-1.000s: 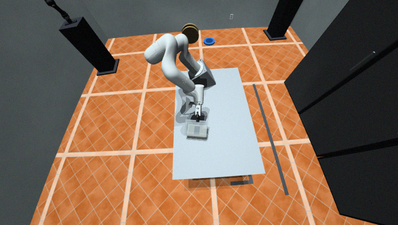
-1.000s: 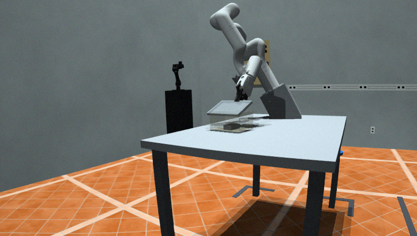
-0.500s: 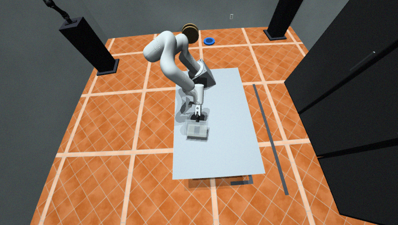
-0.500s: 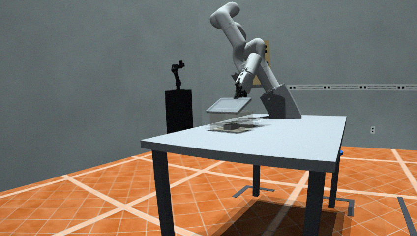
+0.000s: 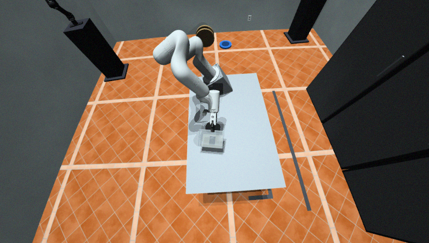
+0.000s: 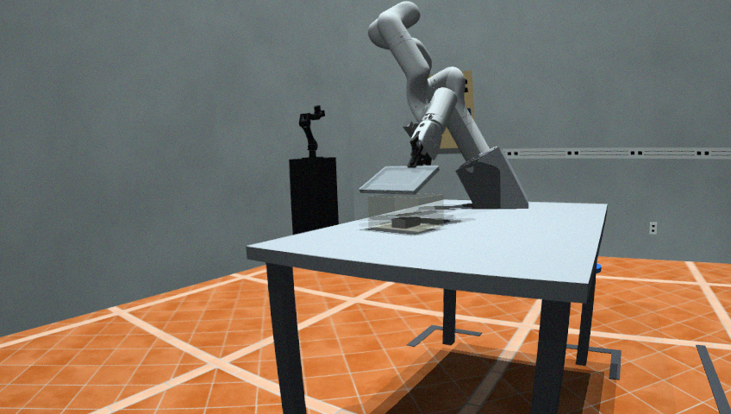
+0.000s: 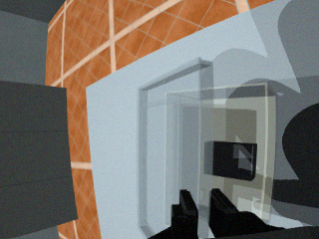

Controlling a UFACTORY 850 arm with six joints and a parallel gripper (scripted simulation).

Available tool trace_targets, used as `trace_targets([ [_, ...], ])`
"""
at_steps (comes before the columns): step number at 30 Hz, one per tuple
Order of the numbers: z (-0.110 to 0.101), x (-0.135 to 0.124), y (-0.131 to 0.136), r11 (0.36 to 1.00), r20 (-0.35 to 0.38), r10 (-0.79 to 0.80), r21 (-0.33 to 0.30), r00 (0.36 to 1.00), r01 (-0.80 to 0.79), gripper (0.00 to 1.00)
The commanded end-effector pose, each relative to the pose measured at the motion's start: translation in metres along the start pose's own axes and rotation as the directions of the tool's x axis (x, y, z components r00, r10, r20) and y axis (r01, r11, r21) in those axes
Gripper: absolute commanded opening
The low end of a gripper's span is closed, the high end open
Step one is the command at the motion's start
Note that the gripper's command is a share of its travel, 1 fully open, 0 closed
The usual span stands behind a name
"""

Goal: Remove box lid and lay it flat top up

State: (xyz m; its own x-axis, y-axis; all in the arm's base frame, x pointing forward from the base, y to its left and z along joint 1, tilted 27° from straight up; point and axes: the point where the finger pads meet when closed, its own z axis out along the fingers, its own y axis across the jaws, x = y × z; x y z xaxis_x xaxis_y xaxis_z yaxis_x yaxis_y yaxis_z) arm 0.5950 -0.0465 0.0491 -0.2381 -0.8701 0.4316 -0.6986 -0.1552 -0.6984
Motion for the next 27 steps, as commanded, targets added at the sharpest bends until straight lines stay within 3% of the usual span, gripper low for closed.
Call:
trace_targets([
  [1, -0.0048, -0.0002, -0.0051, 1.000, 0.000, 0.001, 0.002, 1.000, -0.001, 0.00],
  [27, -0.0137, -0.0043, -0.0120, 1.000, 0.000, 0.001, 0.002, 1.000, -0.001, 0.00],
])
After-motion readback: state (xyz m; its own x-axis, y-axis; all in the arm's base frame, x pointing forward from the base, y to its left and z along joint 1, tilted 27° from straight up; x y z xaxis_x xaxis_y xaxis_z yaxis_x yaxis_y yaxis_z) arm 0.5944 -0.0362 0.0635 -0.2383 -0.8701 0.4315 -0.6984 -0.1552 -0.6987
